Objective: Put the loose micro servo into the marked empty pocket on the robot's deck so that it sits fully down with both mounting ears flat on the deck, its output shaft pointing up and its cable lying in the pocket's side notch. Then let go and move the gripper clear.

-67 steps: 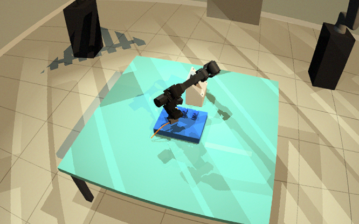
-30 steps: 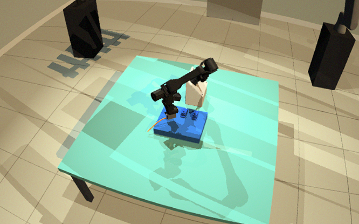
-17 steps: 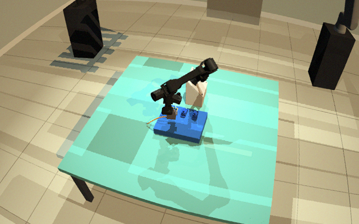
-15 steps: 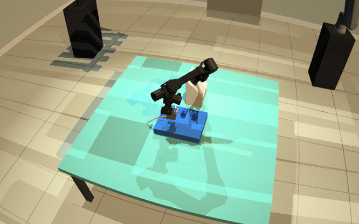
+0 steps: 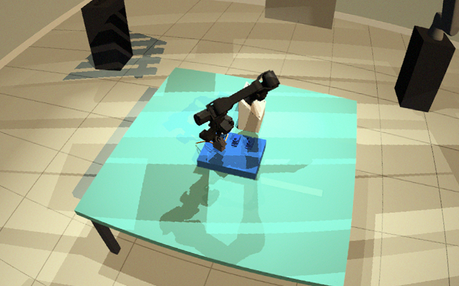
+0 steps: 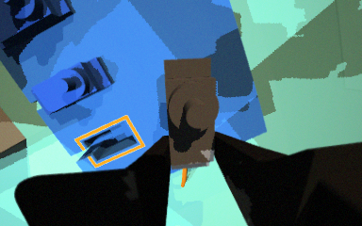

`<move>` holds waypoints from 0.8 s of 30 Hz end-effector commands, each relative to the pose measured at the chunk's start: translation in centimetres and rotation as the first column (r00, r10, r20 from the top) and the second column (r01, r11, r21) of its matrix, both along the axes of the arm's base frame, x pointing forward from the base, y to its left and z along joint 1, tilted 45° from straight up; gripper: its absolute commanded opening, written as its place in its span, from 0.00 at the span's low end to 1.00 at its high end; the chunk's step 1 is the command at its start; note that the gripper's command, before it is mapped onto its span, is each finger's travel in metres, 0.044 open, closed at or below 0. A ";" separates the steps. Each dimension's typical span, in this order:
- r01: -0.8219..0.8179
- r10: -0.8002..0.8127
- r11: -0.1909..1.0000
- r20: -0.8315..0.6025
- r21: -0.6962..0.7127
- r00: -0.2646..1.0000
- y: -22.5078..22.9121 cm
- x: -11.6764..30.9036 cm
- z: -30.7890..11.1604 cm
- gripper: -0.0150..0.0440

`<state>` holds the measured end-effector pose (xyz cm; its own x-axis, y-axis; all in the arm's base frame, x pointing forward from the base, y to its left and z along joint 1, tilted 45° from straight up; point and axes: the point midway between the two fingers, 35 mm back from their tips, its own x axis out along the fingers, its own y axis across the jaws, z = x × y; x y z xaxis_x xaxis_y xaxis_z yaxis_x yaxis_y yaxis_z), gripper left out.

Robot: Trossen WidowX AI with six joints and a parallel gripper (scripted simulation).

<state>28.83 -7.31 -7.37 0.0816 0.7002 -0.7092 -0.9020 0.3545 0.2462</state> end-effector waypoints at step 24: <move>0.599 -0.553 0.789 -0.589 -0.140 0.590 -0.2 0.0 0.0 0.25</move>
<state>28.83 -7.32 -7.38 0.0816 0.7001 -0.7094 -0.2907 0.6975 0.6550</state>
